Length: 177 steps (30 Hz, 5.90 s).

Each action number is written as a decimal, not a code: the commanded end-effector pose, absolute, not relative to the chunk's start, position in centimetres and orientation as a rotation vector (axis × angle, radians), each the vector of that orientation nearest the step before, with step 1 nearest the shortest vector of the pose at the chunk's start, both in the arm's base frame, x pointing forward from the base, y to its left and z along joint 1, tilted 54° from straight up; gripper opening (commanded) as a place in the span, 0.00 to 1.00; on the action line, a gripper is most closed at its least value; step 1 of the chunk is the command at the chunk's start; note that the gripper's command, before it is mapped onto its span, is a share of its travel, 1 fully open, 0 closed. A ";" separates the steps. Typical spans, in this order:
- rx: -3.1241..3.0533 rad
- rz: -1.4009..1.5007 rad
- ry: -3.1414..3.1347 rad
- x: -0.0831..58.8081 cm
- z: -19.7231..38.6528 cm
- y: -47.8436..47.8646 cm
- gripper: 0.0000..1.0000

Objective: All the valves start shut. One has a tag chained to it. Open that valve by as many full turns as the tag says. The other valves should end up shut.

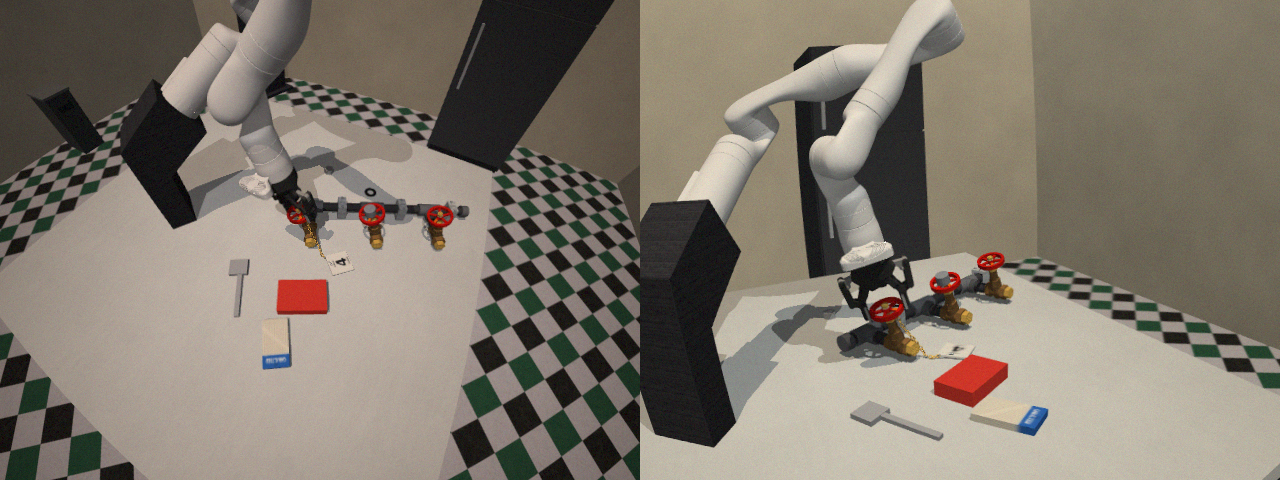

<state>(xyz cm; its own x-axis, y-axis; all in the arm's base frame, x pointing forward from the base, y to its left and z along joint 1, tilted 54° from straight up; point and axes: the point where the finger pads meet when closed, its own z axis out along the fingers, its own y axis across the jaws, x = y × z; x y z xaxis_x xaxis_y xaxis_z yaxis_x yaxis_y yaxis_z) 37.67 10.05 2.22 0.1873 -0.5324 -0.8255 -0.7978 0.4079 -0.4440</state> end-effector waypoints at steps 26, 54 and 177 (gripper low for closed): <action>-1.294 0.240 1.429 37.6 2.6 10.3 1.00; -1.290 0.244 1.433 37.6 2.6 10.3 1.00; 1.637 1.811 2.014 37.9 2.4 10.1 1.00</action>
